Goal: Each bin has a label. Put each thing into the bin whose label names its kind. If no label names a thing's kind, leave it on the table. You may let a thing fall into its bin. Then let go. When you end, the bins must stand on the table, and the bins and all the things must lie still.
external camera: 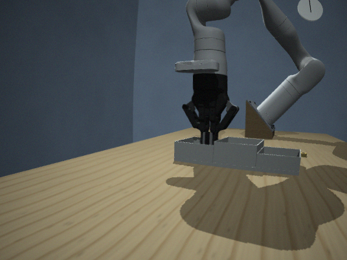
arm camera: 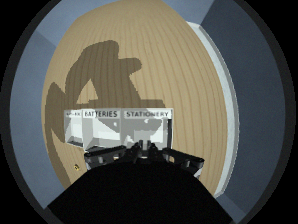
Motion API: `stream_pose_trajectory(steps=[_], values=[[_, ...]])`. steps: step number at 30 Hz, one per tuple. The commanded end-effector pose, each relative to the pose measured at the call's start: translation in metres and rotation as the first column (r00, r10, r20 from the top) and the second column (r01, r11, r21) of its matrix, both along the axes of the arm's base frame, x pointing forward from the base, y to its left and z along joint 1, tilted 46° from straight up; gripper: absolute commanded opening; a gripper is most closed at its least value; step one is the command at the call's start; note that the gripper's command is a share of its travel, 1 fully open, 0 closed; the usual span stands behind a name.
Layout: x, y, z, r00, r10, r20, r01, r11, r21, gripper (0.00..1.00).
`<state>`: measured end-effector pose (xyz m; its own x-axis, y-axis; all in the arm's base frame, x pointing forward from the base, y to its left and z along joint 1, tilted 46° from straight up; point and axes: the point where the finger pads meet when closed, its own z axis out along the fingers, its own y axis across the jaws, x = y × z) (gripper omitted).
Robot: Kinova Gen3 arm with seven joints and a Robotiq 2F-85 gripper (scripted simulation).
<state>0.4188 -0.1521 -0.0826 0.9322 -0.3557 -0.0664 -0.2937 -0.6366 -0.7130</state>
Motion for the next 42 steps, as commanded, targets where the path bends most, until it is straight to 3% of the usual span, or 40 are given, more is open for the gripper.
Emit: stream_pose_trajectory(steps=[1,19,42], values=[[0.000,-0.001,0.000,1.000,-0.001,0.001,0.001,1.000,-0.001,0.09],[0.000,-0.001,0.000,1.000,-0.001,0.001,0.001,1.000,-0.001,0.09],[-0.006,-0.020,0.020,1.000,-0.001,0.001,0.001,1.000,-0.001,0.09]])
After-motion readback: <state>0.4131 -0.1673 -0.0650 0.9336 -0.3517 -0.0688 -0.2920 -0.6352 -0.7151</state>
